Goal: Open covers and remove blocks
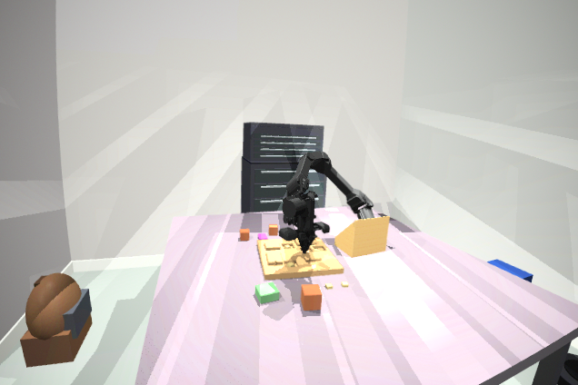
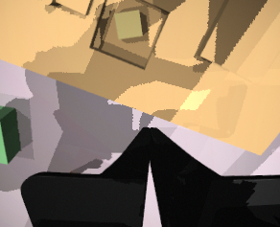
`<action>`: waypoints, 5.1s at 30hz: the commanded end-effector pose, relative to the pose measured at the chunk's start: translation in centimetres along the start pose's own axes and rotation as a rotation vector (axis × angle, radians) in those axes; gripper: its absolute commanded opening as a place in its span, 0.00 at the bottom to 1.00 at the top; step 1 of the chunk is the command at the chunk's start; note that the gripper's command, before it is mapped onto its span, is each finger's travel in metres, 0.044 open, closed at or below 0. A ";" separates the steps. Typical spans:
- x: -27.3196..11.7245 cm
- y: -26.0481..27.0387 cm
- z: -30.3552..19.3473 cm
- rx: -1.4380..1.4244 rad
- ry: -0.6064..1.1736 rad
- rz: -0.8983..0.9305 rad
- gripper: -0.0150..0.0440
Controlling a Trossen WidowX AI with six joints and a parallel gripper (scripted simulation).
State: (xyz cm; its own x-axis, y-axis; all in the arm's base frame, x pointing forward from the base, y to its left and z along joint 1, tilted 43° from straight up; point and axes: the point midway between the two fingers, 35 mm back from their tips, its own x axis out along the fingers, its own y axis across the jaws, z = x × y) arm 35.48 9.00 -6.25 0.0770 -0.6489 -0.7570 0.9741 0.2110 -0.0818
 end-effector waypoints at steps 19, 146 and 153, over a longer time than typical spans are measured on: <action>2.2 1.8 6.1 -0.188 -0.028 -0.007 0.25; 6.1 1.6 5.8 -0.197 -0.030 -0.008 0.50; 6.2 1.6 5.8 -0.197 -0.030 -0.008 0.50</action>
State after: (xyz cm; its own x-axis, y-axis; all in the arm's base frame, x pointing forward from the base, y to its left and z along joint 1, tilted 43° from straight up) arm 38.83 1.26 -7.22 0.0796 -0.6670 -0.7408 0.9165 0.3413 -0.2088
